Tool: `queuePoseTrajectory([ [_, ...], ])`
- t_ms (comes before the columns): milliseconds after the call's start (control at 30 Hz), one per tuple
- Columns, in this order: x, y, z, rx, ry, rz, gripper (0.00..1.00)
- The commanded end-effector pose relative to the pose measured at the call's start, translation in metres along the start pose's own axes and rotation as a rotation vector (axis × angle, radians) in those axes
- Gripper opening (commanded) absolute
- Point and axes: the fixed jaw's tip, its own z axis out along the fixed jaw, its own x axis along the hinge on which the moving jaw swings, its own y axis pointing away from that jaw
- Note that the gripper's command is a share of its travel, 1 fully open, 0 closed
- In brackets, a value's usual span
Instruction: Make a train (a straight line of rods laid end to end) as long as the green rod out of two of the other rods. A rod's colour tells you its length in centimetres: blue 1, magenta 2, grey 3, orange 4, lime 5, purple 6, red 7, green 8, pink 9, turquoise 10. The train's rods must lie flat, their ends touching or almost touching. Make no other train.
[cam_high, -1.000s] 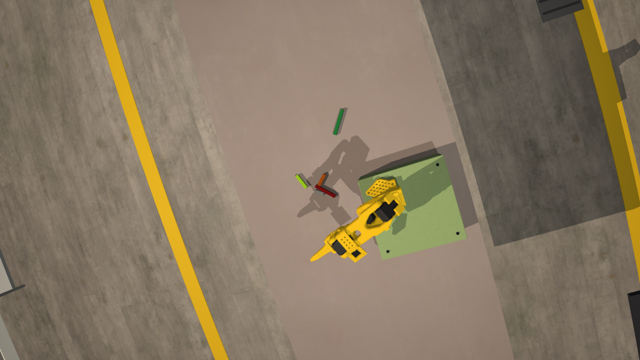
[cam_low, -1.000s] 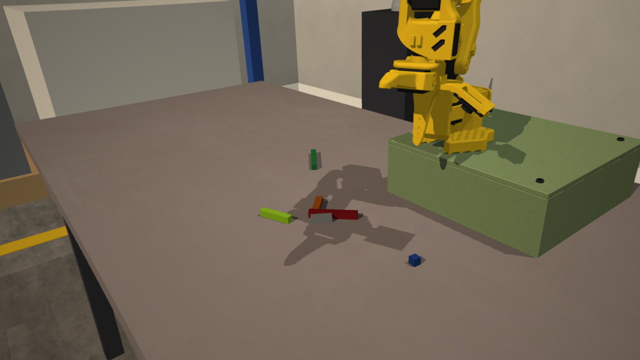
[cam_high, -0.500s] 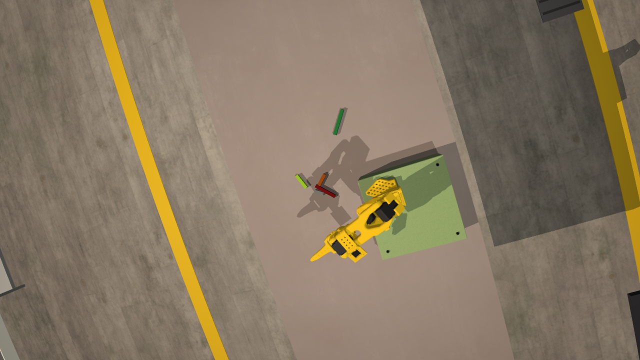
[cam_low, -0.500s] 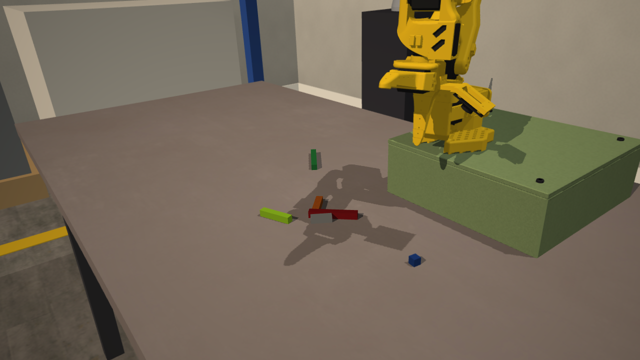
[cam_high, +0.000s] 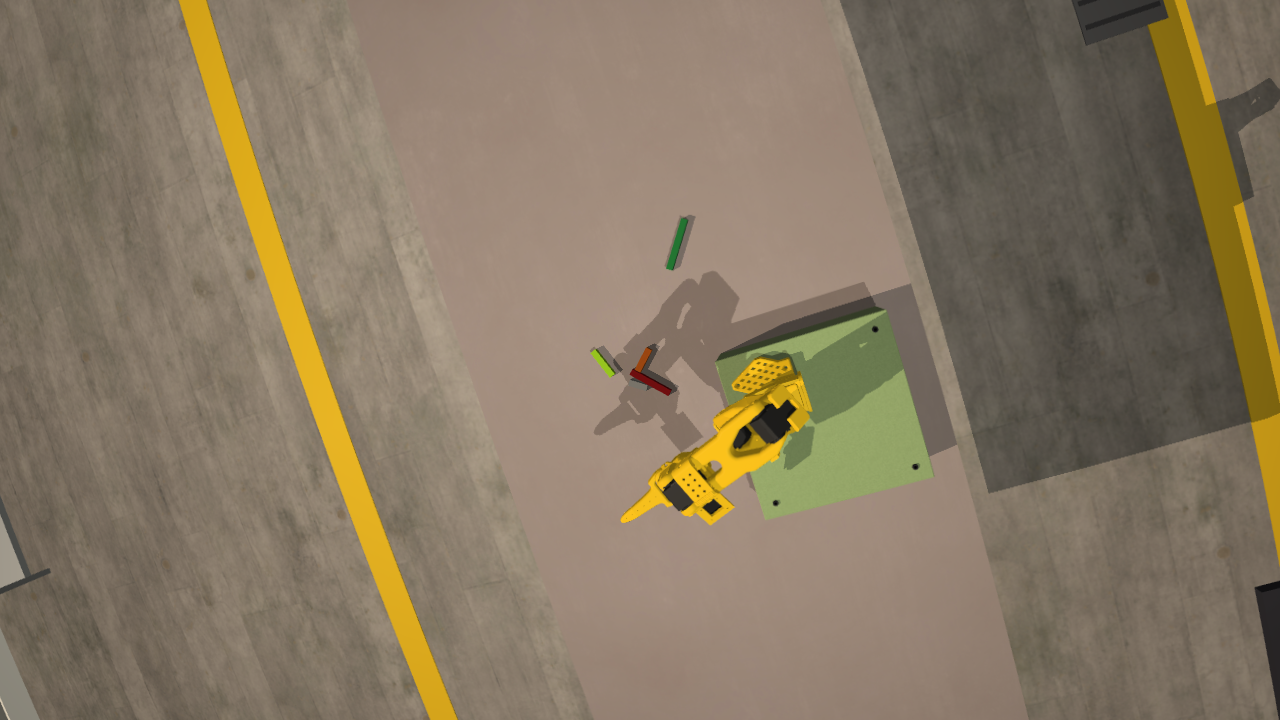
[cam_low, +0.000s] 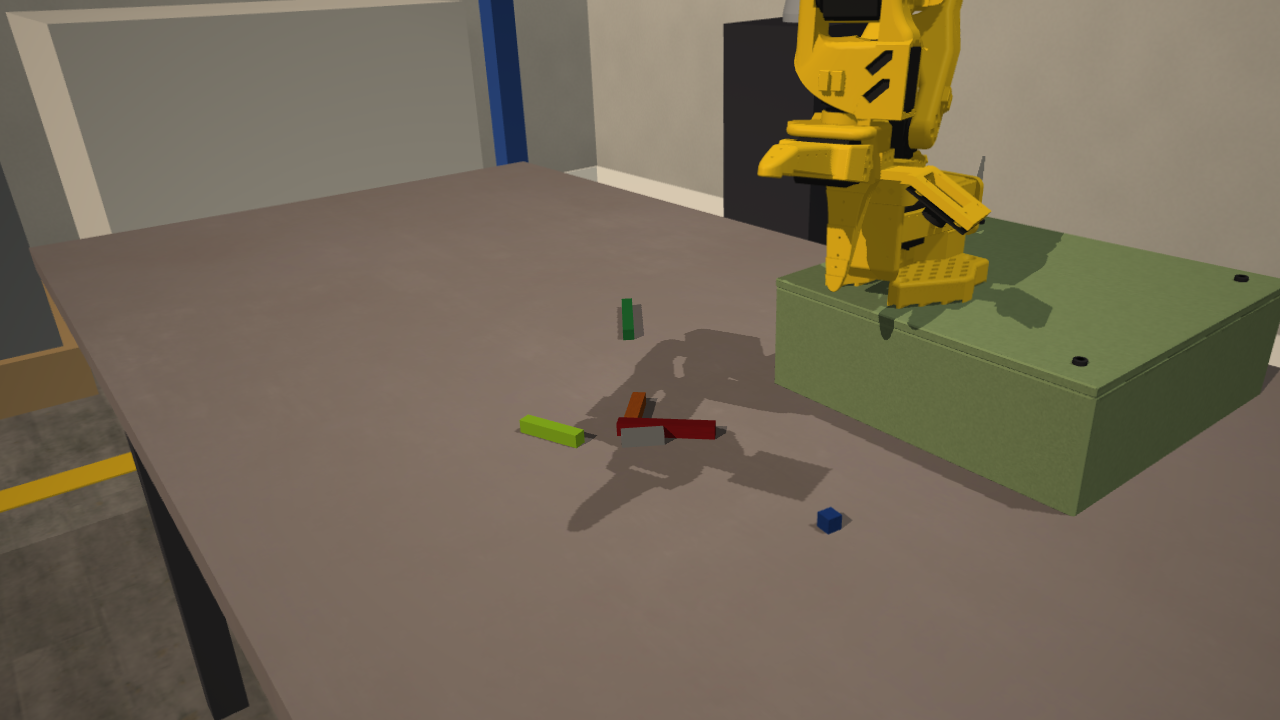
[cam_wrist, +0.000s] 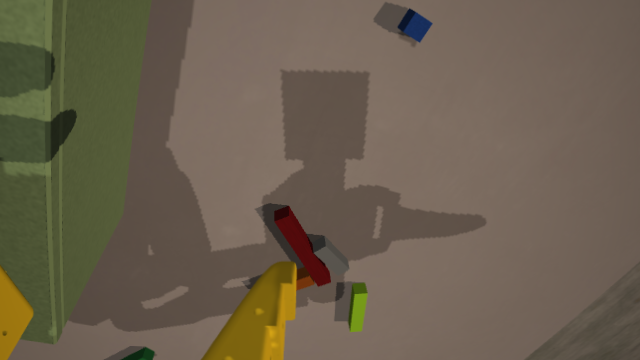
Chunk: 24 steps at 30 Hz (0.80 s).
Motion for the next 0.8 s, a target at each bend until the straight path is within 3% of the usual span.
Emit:
queuePoseTrajectory([
  [0,-0.001,0.002,0.003,-0.013,-0.002,-0.001,1.00],
  [467,-0.004,-0.009,0.011,-0.028,-0.005,-0.190,0.86],
  [767,-0.009,-0.027,0.030,-0.051,-0.015,-0.512,0.61],
])
